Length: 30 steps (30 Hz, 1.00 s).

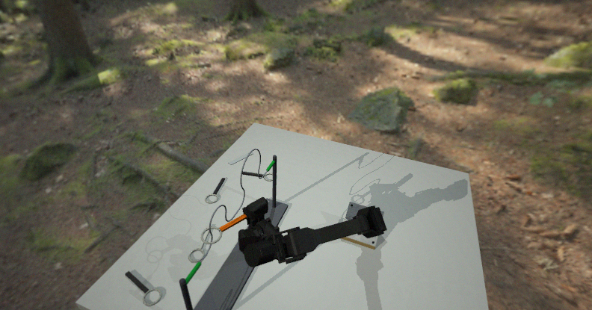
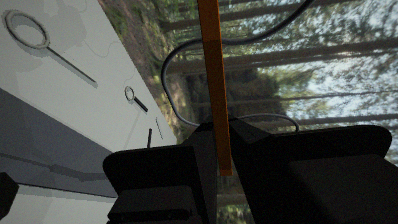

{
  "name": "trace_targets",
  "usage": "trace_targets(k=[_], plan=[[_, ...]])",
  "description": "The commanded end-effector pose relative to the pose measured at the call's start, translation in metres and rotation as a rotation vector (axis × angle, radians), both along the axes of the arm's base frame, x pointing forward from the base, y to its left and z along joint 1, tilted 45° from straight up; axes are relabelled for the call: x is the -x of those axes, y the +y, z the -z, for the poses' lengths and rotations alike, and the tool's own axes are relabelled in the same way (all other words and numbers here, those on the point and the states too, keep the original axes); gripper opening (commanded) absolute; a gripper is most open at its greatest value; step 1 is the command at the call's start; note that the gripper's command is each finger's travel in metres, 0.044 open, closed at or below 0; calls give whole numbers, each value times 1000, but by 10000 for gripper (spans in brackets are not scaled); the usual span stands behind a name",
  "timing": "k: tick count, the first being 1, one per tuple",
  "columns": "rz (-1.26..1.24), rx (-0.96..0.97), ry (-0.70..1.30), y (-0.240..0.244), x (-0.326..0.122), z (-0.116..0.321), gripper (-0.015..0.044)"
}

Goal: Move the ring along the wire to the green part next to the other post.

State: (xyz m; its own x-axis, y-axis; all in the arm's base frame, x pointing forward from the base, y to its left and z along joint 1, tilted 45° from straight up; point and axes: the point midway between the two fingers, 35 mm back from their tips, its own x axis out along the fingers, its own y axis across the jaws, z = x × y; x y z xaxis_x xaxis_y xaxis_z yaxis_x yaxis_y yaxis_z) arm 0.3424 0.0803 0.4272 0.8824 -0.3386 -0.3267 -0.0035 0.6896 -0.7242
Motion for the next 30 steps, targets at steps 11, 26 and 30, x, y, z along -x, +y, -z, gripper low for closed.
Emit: trace_targets(k=[11,26,30], plan=[[3,49,-5,-12,2,-18,-150],[-7,-168,-2,-5,1,-13,-150],[-10,-247,-1,-2,1,-11,-150]])
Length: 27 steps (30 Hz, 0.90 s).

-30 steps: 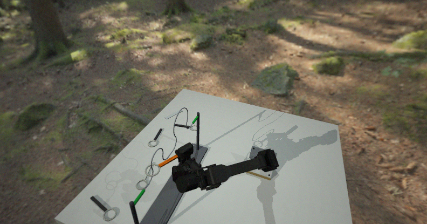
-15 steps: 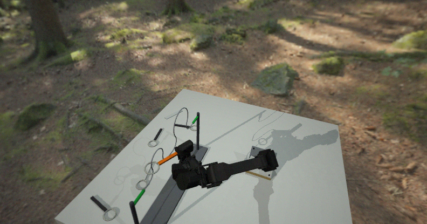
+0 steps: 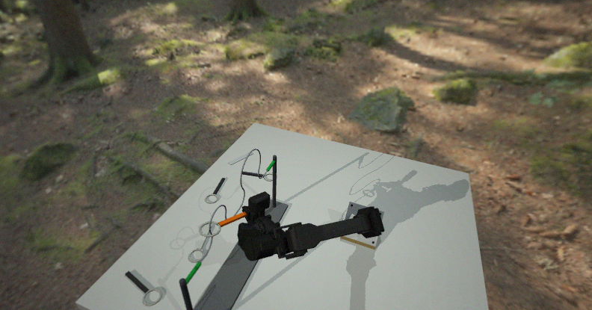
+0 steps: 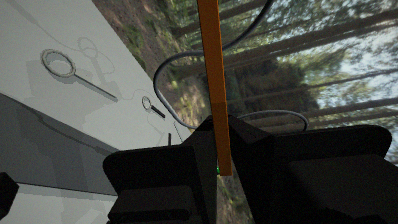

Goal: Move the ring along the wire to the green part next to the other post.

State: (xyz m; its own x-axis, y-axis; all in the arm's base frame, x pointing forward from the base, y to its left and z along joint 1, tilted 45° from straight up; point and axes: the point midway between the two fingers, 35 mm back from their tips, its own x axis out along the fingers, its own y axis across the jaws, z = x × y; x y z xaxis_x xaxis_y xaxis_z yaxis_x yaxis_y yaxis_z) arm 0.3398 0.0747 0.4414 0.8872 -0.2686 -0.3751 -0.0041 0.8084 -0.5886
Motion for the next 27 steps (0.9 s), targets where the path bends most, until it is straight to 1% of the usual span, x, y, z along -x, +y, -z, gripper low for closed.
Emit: trace_targets(k=[1,27], plan=[[-5,-89,6,5,-1,4,-150],[-37,-693,7,40,-2,14,-150]])
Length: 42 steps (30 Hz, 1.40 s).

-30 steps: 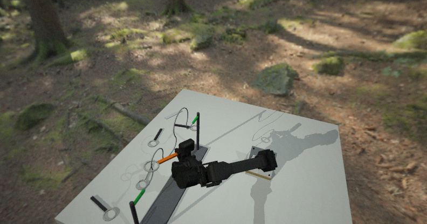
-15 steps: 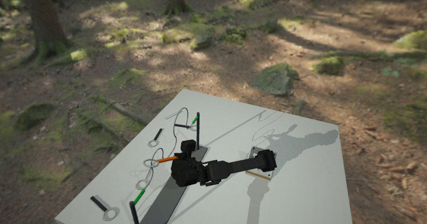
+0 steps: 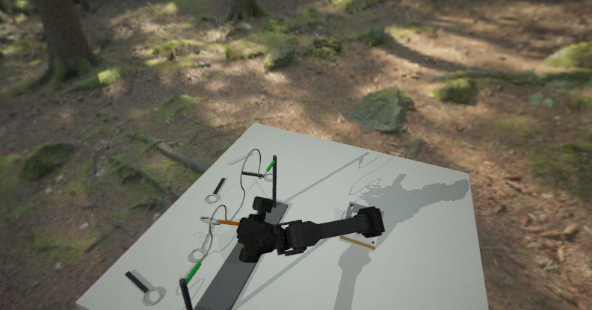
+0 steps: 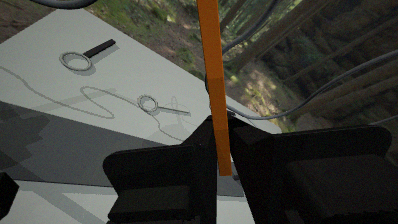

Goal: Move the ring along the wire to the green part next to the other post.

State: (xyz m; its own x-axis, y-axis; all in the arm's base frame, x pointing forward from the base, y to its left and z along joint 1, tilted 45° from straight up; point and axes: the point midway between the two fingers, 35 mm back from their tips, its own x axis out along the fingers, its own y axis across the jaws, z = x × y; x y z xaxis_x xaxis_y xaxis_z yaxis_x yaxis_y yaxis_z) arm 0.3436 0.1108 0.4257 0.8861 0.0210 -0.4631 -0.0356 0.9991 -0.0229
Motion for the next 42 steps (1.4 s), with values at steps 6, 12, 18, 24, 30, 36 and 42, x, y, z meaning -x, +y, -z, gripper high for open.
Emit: trace_targets(k=[6,12,18,24,30,36,42], plan=[[-12,-228,-5,13,2,-2,-150],[-19,-369,-7,22,2,-4,-150],[-26,-510,-8,30,2,-8,-150],[-33,-651,-11,37,2,-12,-150],[-39,-792,-13,44,2,-17,-150],[-45,-933,-16,50,2,-23,-150],[-51,-1075,-20,56,2,-30,-150]])
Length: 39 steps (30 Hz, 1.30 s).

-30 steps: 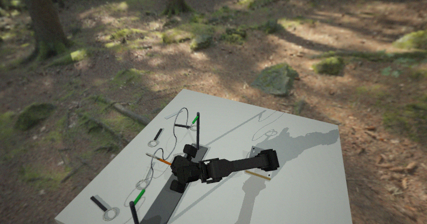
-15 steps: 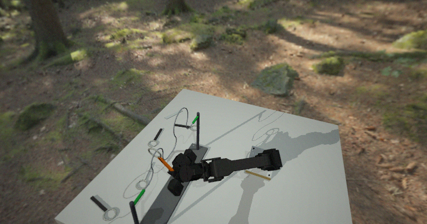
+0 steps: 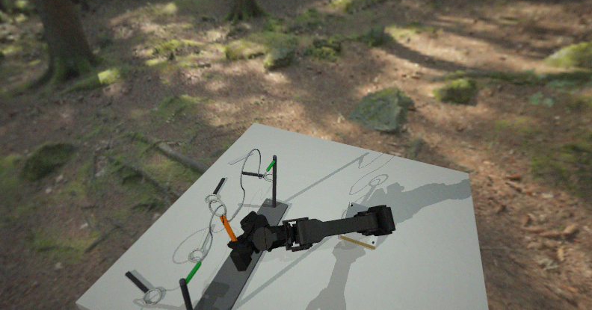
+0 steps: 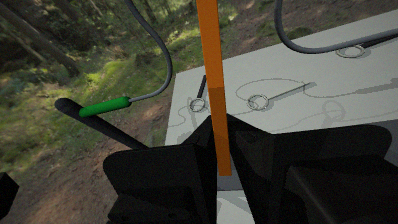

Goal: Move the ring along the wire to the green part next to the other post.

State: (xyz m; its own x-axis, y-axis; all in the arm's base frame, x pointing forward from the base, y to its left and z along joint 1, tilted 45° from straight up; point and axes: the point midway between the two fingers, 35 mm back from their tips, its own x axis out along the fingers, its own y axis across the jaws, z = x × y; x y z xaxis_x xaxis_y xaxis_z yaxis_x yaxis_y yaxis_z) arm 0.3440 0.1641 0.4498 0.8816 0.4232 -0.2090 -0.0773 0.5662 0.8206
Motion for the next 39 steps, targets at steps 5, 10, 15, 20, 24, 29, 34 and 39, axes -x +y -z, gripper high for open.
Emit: trace_targets(k=[5,10,15,20,24,29,34,39], plan=[[-11,-203,-9,6,3,-13,-150],[-15,-320,-12,9,3,-19,-150],[-19,-438,-14,11,3,-26,-150],[-22,-555,-17,12,4,-34,-150],[-24,-649,-18,12,4,-39,-150],[-27,-766,-21,12,4,-47,-150],[-30,-883,-23,10,4,-54,-150],[-33,-1000,-24,8,5,-61,-150]])
